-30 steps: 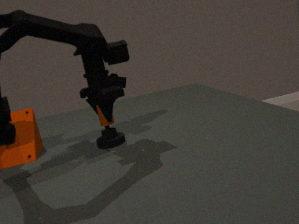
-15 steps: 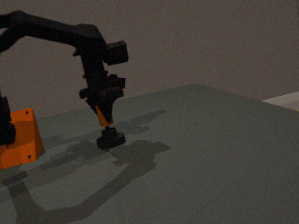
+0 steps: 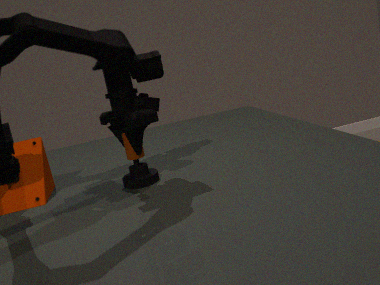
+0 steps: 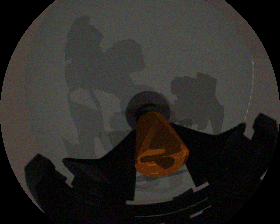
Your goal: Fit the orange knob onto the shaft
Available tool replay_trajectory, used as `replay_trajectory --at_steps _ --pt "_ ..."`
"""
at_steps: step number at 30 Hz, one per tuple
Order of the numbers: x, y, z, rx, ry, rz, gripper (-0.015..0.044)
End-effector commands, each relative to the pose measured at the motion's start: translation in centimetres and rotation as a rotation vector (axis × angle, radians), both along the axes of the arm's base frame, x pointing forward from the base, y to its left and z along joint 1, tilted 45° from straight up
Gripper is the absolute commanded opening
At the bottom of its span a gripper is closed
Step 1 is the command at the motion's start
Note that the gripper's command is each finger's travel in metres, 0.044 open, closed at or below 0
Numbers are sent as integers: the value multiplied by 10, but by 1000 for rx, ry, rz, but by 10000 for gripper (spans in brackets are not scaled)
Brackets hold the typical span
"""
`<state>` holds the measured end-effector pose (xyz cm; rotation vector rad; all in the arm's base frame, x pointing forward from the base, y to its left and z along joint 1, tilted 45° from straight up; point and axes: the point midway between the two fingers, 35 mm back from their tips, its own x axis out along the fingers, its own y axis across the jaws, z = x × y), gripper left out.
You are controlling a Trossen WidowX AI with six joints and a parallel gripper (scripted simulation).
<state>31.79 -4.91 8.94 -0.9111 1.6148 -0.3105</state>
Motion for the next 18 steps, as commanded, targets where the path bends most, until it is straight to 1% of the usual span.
replay_trajectory --at_steps 1,4,18 --pt "2 0 2 -1 66 72 0" --pt "2 0 1 -1 123 130 0" --pt "-1 -2 -2 -2 125 132 0"
